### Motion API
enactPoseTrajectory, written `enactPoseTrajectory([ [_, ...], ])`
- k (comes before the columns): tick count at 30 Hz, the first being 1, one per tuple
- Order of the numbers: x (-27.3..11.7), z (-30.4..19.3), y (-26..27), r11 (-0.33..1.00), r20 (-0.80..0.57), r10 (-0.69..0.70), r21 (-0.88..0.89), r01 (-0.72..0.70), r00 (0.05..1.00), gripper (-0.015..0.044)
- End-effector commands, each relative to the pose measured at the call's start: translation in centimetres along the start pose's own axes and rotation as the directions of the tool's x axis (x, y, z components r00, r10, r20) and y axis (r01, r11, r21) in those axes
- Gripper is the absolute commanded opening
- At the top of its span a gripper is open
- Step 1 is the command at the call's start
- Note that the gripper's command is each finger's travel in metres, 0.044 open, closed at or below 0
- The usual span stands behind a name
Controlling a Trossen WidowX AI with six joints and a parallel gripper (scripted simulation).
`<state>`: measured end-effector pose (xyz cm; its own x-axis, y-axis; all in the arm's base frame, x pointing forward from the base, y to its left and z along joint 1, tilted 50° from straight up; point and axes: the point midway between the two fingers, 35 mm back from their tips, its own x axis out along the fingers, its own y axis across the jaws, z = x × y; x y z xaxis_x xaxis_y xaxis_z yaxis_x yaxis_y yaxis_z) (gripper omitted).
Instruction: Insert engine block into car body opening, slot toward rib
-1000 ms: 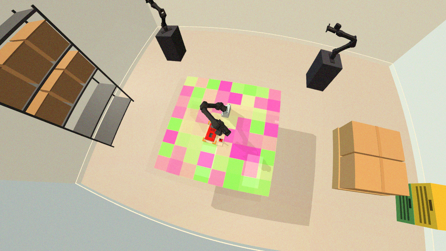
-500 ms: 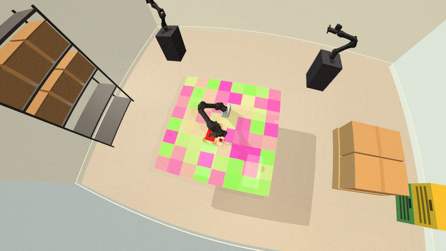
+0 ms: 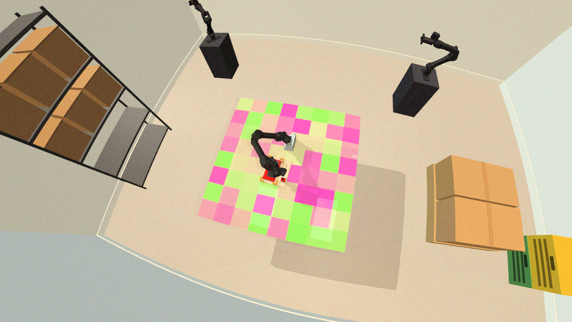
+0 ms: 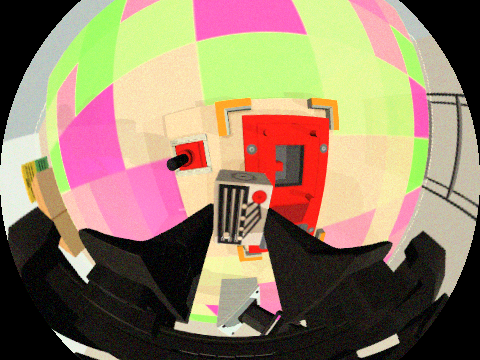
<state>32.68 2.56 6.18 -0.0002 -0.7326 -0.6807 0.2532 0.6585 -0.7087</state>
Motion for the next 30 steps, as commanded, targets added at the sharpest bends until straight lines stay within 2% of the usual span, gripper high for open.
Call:
enactPoseTrajectory([
  [1,0.5,0.5,-1.0,0.999,0.002,-0.005,-0.033,0.005,1.000,0.0000],
  [21,2.6,2.3,-5.9,0.986,0.001,-0.042,-0.163,0.041,0.999,0.0000],
  [27,2.6,2.3,-5.8,0.983,0.001,-0.042,-0.181,0.041,0.999,0.0157],
  [30,2.6,2.3,-5.8,0.983,0.001,-0.042,-0.181,0.041,0.999,0.0159],
])
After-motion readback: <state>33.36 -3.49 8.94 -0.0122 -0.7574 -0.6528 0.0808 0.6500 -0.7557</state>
